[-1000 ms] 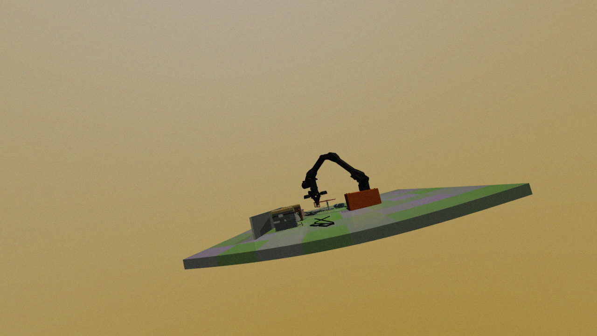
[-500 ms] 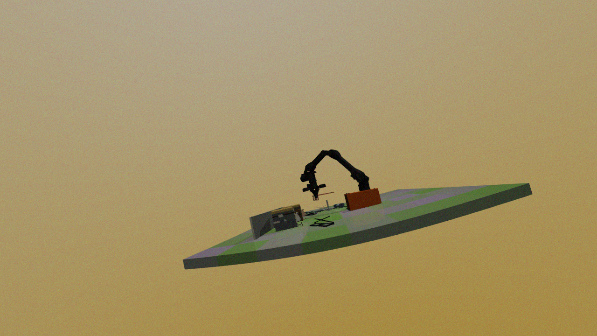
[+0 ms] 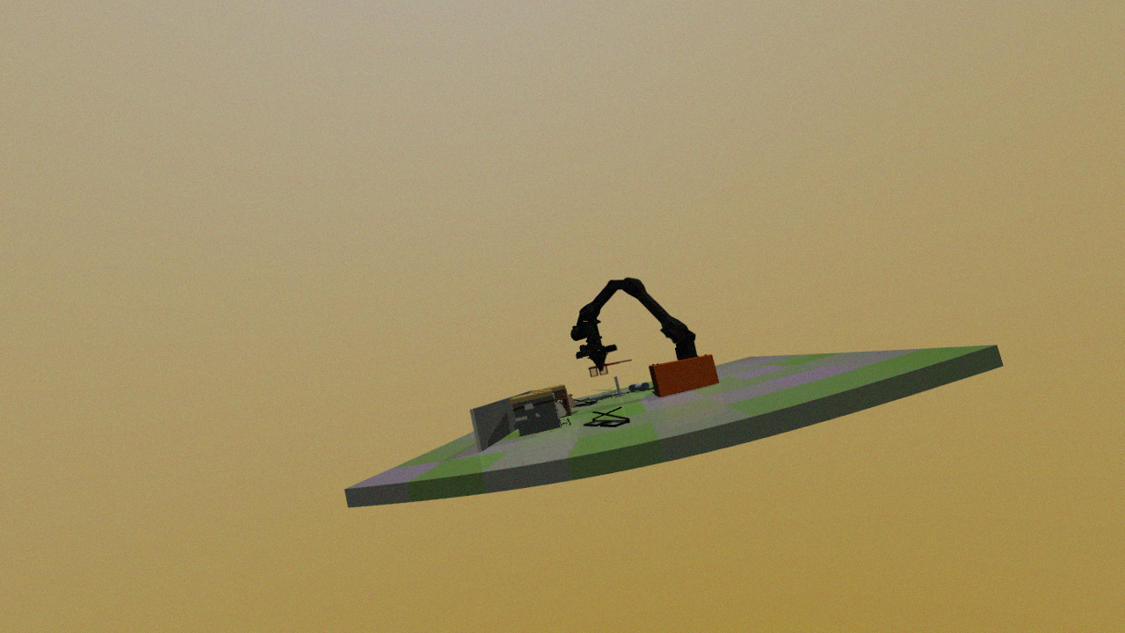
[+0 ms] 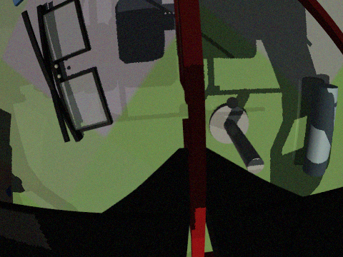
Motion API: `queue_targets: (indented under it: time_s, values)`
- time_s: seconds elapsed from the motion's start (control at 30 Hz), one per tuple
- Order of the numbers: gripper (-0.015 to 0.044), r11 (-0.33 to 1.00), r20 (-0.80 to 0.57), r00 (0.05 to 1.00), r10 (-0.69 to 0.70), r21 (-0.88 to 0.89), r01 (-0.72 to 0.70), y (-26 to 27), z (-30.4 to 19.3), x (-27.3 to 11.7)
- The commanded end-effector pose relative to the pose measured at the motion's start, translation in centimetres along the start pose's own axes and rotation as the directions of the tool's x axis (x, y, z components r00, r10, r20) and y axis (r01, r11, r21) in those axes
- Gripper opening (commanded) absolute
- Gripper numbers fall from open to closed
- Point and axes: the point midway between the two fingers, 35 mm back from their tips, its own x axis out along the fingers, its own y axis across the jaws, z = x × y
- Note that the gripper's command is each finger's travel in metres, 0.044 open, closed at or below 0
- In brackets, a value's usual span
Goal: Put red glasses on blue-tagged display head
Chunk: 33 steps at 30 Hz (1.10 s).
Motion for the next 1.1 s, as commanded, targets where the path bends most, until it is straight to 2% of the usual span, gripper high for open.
queue_targets:
  time_s: [0.0, 0.5, 1.07]
  values:
    - [0.0, 0.992, 0.004, 1.0, -0.003, -0.127, 0.003, -0.9, -0.7, -0.2]
    - [0.0, 0.826, 0.001, 1.0, -0.005, -0.564, 0.005, -3.5, -3.7, -0.2]
    - [0.0, 0.424, -0.002, 1.0, -0.007, -0.906, 0.002, -6.1, -7.5, 0.2]
